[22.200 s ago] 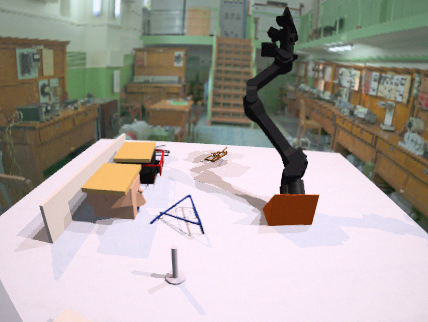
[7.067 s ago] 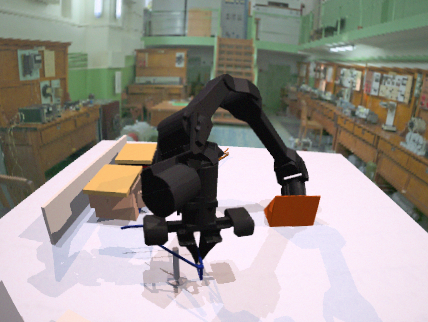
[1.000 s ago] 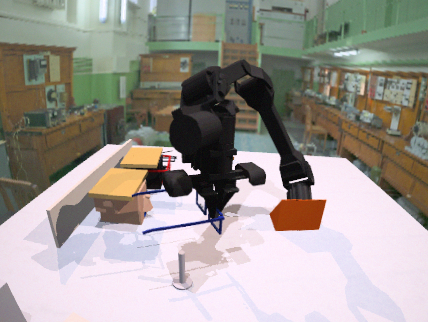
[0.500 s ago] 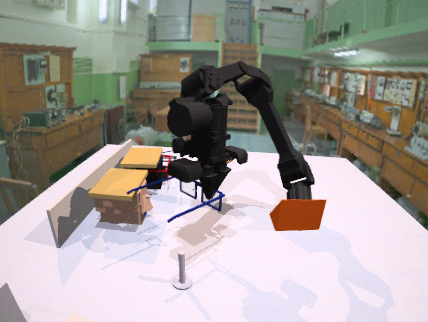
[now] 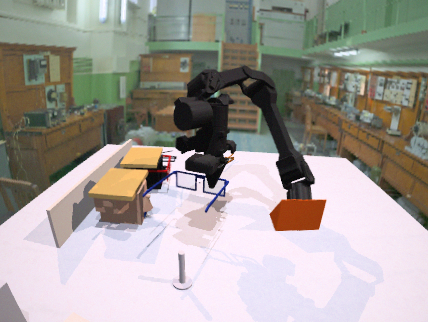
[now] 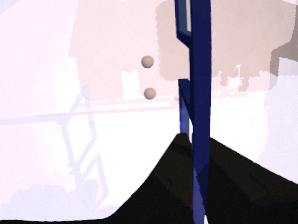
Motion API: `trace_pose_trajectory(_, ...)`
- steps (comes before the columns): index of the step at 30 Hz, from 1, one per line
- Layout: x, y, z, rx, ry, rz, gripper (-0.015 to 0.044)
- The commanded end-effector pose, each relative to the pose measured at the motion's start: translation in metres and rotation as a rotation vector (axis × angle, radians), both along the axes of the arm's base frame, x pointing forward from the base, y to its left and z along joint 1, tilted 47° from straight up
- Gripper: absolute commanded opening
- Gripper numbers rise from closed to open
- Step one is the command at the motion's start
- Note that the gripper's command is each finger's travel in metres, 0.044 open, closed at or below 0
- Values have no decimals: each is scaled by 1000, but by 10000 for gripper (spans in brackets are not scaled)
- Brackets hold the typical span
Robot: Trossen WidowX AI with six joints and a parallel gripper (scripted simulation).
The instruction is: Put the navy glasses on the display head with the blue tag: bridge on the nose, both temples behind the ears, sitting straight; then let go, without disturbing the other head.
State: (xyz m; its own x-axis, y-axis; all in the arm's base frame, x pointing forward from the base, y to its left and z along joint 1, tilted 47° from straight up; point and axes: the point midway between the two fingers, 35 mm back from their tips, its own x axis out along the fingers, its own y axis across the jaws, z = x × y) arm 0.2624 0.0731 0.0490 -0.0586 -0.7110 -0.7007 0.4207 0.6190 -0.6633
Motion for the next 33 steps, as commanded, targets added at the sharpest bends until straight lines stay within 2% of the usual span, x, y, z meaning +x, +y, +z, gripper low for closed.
trace_pose_trajectory(1,-4,-8,4,-7,45,43,0)
trace_pose_trajectory(33,-2,-25,-14,-4,45,44,0)
